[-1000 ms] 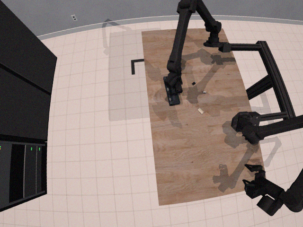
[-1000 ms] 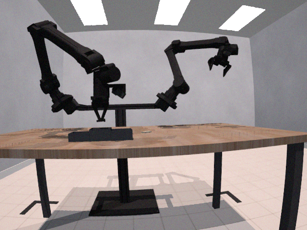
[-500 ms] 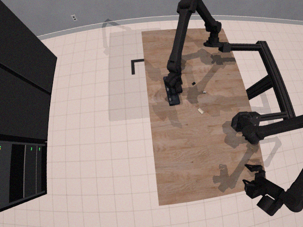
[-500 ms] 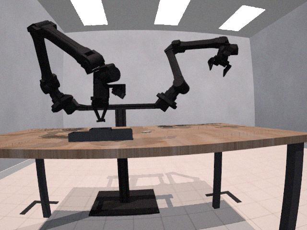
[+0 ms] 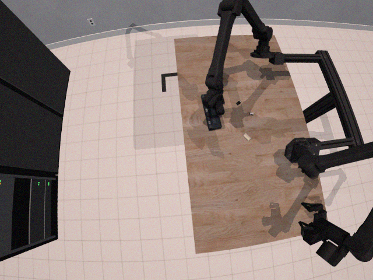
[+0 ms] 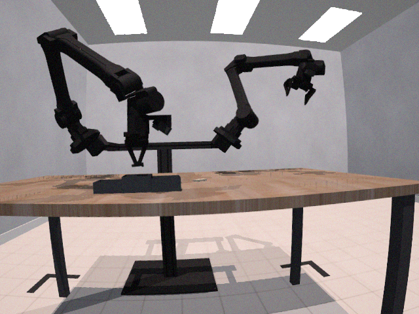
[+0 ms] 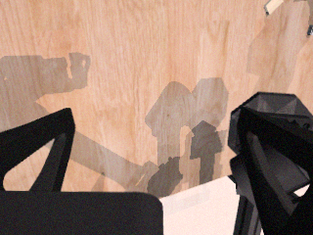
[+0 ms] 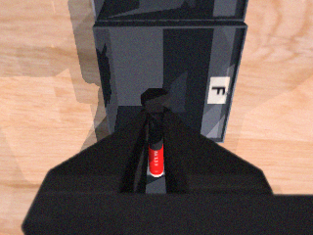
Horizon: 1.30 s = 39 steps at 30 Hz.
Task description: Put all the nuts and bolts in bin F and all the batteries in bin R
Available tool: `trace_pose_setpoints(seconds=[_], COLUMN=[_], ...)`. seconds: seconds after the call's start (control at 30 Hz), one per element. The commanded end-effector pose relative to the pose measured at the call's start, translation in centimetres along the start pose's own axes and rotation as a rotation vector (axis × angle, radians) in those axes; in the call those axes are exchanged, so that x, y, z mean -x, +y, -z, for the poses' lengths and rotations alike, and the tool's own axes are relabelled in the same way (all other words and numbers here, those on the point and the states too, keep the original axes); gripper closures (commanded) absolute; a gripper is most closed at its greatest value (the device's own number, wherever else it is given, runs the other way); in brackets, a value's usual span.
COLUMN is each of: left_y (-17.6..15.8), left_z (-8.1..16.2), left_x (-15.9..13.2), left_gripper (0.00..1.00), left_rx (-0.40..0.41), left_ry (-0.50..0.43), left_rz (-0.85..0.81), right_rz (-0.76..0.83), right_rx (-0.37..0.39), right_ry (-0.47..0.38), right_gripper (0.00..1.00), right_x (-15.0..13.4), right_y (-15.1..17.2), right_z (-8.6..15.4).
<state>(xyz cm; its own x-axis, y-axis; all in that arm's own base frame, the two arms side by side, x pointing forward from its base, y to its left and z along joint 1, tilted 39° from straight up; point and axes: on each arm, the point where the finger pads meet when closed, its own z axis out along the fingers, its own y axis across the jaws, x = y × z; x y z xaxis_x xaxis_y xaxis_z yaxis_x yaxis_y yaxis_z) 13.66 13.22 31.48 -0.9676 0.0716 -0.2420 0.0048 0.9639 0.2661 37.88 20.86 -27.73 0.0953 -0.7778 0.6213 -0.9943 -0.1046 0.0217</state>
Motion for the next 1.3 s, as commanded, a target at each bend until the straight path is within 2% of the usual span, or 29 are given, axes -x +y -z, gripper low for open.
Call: trace_pose_setpoints(seconds=[0.0,0.47,0.53,0.7,0.73,0.97,1.27], left_y=[0.9,0.9,0.9,0.9,0.9,0.9,0.9], left_z=[2.3,2.3,2.3,2.3,2.3,2.3,2.3], left_x=[0.5,0.5,0.5,0.5,0.5,0.5,0.5], left_gripper=[0.00,0.00,0.00,0.00,0.00,0.00,0.00], left_rx=[0.044,0.044,0.044,0.044,0.044,0.044,0.044], left_ry=[-0.040,-0.040,-0.040,-0.040,-0.040,-0.040,-0.040], left_rz=[0.009,0.009,0.009,0.009,0.009,0.009,0.009], right_rz=[0.002,0.017,0.005,0.001,0.022,0.003,0.001], right_rx=[-0.001,-0.008,0.009,0.005,-0.008,0.008,0.006], right_ry=[-0.002,0.002,0.005,0.002,0.004,0.004,0.002], right_gripper=[0.90,0.90,0.90,0.90,0.90,0.90,0.90], right_x=[0.1,0.7,-0.2,-0.1,0.6,-0.2,-0.1], right_y=[-0.5,0.3,0.2,-0.1,0.4,0.1,0.0], right_z=[-0.7,-0.5,-1.7,-2.2,-1.8,-3.8,-5.2])
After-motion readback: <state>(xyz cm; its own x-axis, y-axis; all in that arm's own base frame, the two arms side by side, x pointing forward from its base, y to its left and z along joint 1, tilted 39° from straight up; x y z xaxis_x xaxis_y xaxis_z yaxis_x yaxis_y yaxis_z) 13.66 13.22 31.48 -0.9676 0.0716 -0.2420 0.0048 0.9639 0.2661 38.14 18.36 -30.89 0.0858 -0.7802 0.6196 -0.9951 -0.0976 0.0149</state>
